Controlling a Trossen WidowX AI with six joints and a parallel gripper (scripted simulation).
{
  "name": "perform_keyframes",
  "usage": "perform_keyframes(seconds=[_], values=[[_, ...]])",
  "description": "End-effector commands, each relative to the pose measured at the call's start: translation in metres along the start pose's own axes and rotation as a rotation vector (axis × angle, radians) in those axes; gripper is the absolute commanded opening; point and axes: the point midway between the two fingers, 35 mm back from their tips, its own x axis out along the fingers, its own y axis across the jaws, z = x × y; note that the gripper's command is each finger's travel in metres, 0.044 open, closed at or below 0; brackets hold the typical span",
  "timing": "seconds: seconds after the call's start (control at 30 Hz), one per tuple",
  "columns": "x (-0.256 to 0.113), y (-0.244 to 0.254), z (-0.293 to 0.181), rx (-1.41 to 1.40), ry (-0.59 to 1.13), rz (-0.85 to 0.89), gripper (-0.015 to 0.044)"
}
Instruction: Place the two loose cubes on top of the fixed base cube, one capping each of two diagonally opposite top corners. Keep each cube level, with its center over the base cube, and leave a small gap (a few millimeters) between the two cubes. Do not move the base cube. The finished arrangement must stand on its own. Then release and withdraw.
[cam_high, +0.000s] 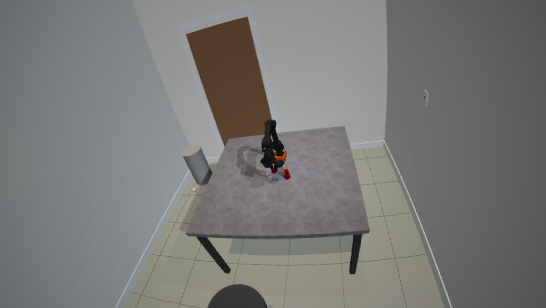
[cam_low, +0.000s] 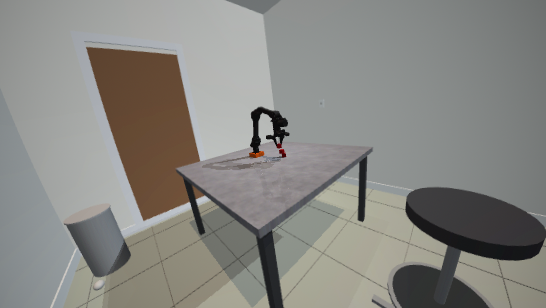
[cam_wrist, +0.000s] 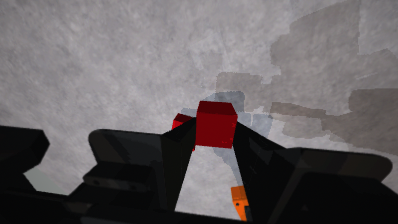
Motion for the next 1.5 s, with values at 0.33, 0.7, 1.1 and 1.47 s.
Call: perform_keyframes(seconds=[0.33, 0.7, 1.1, 1.47], values=[[0.004, 0.028, -0.018, -0.217, 0.001, 0.0, 0.0105], [0.007, 0.048, -0.033, -0.387, 0.0, -0.004, 0.0105], [0.01, 0.068, -0.051, -0.567, -0.001, -0.008, 0.0105], [0.027, 0.069, -0.053, -0.591, -0.002, -0.01, 0.0105]])
